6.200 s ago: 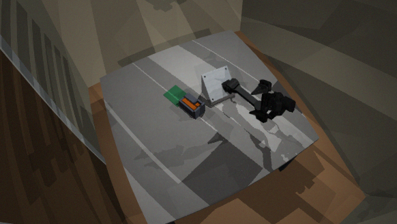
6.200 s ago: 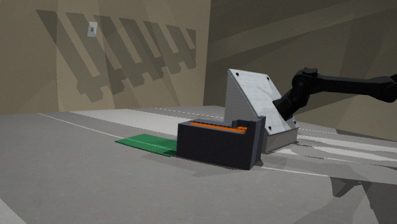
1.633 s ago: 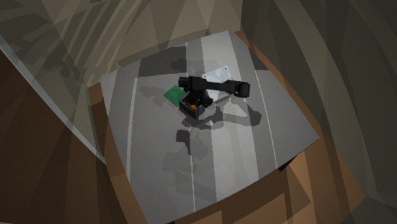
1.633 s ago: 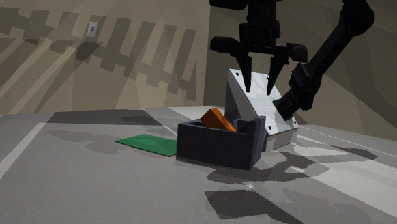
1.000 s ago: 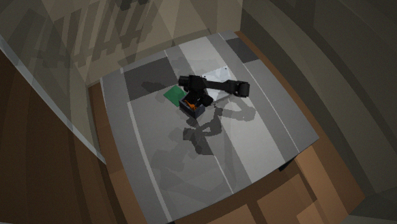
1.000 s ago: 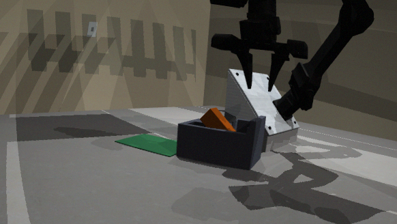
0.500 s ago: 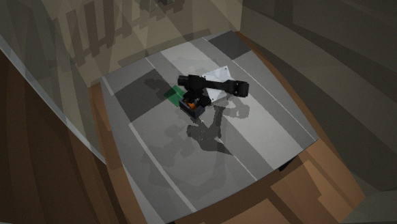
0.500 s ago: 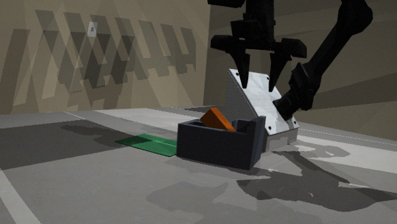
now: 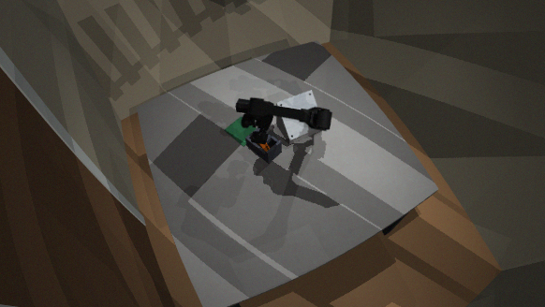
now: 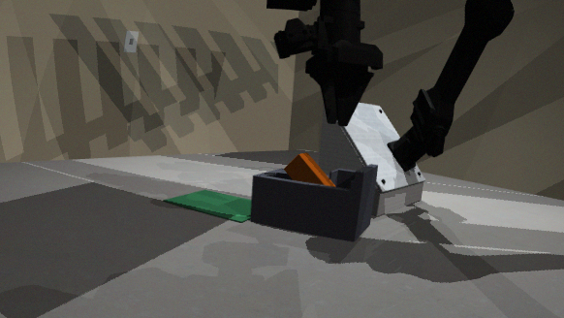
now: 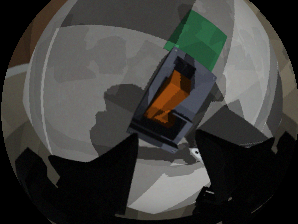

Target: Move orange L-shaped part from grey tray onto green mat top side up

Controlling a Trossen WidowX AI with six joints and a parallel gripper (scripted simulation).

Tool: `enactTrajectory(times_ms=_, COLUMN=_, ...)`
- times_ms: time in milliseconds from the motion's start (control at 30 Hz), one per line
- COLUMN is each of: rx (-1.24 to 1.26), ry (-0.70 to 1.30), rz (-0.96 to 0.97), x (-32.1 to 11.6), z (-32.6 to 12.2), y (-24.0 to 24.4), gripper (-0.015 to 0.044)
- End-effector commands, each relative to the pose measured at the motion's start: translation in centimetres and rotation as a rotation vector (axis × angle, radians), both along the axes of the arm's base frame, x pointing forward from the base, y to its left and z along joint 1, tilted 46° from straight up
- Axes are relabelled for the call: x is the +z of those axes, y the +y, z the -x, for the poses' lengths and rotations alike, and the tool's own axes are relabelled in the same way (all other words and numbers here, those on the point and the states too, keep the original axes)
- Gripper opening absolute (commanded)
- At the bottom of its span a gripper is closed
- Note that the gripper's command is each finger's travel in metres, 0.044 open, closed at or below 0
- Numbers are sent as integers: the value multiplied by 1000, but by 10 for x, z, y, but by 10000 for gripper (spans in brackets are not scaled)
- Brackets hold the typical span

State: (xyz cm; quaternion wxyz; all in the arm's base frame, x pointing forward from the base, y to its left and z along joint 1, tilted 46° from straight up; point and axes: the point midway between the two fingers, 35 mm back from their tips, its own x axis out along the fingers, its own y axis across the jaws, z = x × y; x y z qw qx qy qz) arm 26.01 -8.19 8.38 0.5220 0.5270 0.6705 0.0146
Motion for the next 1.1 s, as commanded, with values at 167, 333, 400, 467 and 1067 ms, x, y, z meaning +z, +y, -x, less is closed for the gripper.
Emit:
enactTrajectory(times_ms=167, rx=-387, ry=390, rz=-39, x=-19, z=-12, y=-26, gripper=280)
enactTrajectory(times_ms=333, rx=-387, ry=390, rz=-39, x=-19, z=-12, y=-26, gripper=280)
enactTrajectory(times_ms=400, rx=-387, ry=390, rz=-39, x=-19, z=-12, y=-26, gripper=280)
enactTrajectory(times_ms=467, rx=-387, ry=390, rz=-39, x=-21, z=-12, y=-24, gripper=280)
enactTrajectory(times_ms=1067, rx=-387, ry=390, rz=-39, x=-47, z=-17, y=3, gripper=280)
